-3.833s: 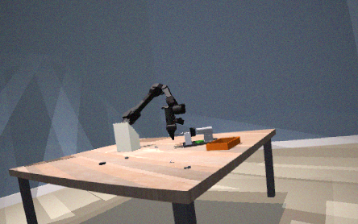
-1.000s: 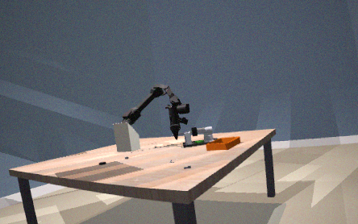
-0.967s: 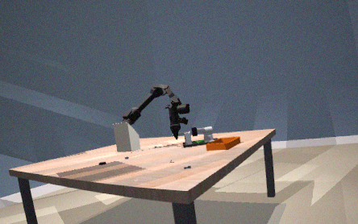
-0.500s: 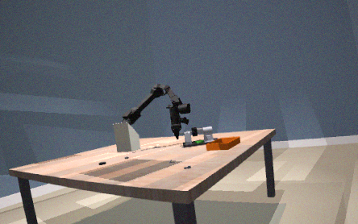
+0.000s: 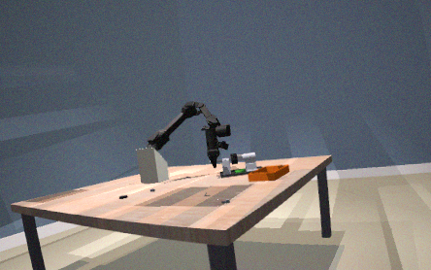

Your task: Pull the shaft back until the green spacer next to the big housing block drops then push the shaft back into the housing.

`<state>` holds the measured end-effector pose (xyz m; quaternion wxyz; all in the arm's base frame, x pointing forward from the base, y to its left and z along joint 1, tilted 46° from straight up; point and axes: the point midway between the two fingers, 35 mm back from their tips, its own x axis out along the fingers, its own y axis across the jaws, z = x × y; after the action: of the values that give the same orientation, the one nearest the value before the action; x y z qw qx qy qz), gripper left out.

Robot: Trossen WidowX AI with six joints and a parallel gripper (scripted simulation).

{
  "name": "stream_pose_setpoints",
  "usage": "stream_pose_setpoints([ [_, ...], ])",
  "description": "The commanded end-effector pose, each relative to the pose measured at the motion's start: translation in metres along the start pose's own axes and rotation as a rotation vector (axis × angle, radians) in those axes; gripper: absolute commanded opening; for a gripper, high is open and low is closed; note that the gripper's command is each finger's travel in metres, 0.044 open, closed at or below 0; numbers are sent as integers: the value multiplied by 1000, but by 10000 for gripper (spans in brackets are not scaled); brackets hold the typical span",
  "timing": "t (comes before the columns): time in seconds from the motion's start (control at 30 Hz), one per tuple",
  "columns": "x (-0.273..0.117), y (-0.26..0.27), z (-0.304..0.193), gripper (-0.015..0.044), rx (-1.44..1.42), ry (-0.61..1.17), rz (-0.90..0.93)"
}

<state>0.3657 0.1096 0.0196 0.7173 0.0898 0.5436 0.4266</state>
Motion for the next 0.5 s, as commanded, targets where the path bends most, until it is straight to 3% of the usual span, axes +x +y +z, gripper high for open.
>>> stream_pose_setpoints([
  [0.0, 0, 0, 5, 0, -2, -7, 3],
  [0.47, 0, 0, 10, 0, -2, -8, 3],
])
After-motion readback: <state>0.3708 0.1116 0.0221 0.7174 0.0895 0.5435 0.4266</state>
